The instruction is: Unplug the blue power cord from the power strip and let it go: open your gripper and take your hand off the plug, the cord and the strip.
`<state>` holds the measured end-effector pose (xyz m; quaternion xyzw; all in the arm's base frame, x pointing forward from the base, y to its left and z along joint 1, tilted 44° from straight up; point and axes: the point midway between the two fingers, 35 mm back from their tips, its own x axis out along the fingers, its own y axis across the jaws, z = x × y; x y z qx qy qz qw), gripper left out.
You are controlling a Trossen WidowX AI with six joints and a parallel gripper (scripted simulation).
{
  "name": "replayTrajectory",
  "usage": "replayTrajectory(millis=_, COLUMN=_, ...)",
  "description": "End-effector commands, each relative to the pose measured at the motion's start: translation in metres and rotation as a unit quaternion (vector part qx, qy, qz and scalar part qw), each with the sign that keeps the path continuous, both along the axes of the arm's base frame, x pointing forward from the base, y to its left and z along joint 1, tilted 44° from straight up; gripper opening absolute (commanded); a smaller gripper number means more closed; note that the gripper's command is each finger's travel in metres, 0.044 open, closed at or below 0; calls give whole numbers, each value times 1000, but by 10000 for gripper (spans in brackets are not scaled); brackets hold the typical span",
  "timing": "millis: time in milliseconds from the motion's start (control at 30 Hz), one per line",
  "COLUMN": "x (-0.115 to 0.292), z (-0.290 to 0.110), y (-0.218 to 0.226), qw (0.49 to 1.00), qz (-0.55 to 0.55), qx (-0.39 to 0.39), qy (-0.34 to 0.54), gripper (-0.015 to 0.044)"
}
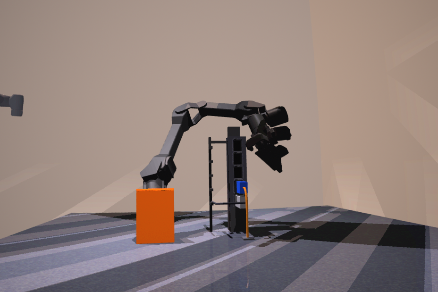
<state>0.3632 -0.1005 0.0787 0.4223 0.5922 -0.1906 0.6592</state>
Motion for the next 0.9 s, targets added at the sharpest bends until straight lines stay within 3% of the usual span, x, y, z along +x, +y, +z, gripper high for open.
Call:
replayTrajectory(millis=0, x=-22, z=-18, y=-7, qw=996, qz=-53, qx=56, qy=47, gripper=160)
replayTrajectory(millis=167, x=-65, z=-39, y=-9, qw=961, qz=-167, qx=164, qy=149, gripper=160)
replayTrajectory(millis=333, x=-103, z=-48, y=-4, qw=885, qz=-284, qx=271, qy=249, gripper=160)
replayTrajectory(millis=867, x=-103, z=-42, y=2, qw=880, qz=-289, qx=276, qy=254, gripper=160)
